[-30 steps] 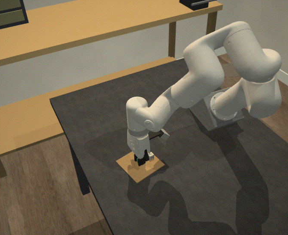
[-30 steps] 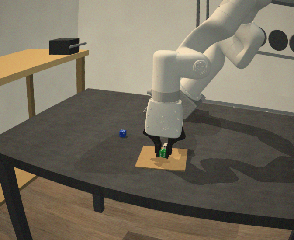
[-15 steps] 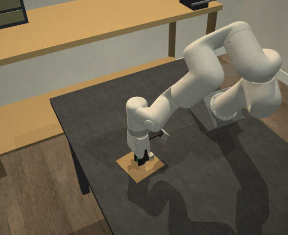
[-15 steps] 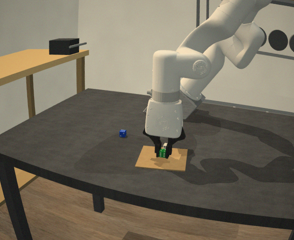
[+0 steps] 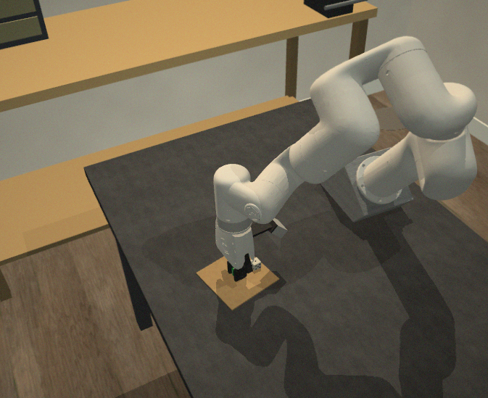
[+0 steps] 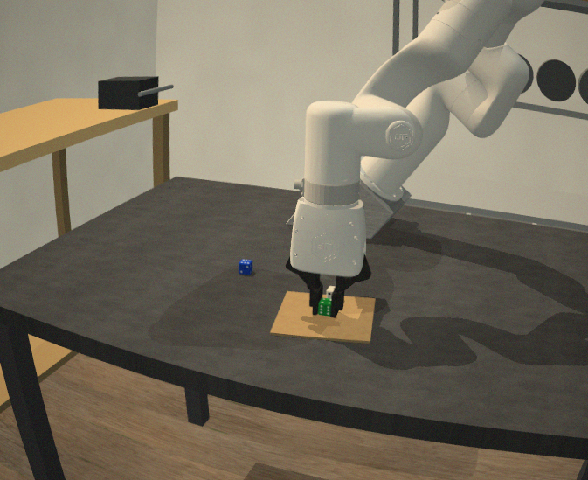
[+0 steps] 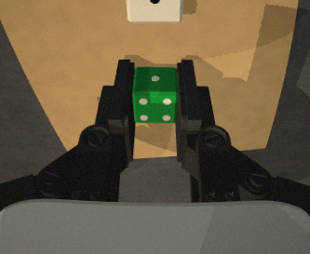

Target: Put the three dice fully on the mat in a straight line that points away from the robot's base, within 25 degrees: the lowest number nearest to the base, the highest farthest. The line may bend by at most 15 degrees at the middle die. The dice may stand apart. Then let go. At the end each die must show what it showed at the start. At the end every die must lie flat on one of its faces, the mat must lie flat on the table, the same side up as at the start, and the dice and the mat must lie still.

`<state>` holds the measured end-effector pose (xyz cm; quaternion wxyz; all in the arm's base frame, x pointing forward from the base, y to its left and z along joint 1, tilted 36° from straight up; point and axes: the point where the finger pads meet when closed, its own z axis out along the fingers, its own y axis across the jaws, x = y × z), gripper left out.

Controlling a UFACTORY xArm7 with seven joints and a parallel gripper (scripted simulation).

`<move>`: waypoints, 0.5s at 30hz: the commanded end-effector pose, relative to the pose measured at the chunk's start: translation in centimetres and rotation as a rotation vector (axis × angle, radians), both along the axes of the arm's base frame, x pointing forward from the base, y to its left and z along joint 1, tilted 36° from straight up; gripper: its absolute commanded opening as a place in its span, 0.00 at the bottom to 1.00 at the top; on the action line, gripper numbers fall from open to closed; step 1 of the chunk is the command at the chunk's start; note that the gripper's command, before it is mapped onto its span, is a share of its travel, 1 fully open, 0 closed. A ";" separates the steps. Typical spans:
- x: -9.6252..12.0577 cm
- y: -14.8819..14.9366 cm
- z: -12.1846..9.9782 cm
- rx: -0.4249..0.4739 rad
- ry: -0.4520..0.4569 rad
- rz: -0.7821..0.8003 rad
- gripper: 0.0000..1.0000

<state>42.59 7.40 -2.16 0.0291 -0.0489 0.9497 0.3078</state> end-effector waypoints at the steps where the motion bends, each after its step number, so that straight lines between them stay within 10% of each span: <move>1: 0.1 -0.1 0.0 -0.002 -0.003 -0.003 0.15; 15: 0.1 0.0 -0.1 -0.002 -0.003 -0.003 0.15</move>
